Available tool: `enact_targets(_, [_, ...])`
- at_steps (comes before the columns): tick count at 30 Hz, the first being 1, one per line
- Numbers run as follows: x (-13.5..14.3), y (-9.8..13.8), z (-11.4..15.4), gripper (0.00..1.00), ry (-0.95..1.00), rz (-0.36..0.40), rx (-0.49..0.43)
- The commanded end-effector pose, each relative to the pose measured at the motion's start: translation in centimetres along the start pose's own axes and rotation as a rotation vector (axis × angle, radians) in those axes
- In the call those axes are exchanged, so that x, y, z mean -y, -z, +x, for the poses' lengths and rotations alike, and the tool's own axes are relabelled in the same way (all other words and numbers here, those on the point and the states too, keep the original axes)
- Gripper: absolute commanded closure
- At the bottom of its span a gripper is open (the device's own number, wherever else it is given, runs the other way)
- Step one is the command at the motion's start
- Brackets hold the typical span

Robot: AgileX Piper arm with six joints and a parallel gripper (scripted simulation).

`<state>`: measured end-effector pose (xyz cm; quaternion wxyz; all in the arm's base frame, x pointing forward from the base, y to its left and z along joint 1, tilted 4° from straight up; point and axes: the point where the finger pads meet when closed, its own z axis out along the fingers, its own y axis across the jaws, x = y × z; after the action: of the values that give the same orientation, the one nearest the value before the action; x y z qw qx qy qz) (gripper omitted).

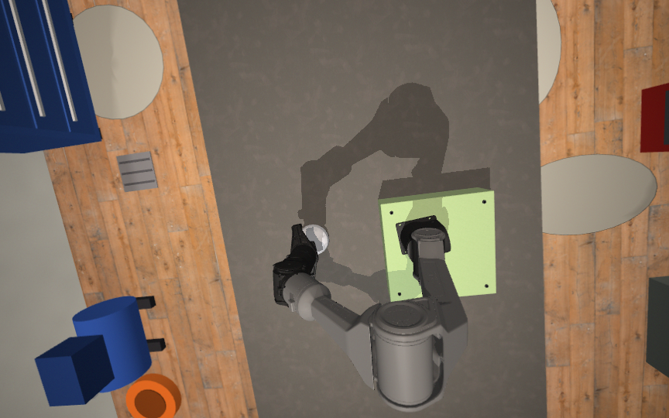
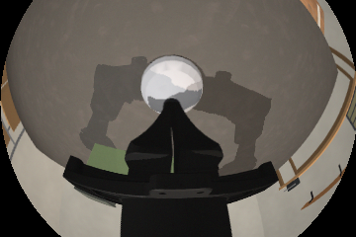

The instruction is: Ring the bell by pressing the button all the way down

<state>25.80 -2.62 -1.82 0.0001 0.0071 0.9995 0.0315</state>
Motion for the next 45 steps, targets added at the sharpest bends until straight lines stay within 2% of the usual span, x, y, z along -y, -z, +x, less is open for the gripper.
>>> enact_targets(1, [-0.06, -0.07, 0.08, 1.00, 0.001, -0.001, -0.002])
enact_targets(45, [-0.06, -0.53, 0.11, 1.00, 0.001, -0.001, -0.004])
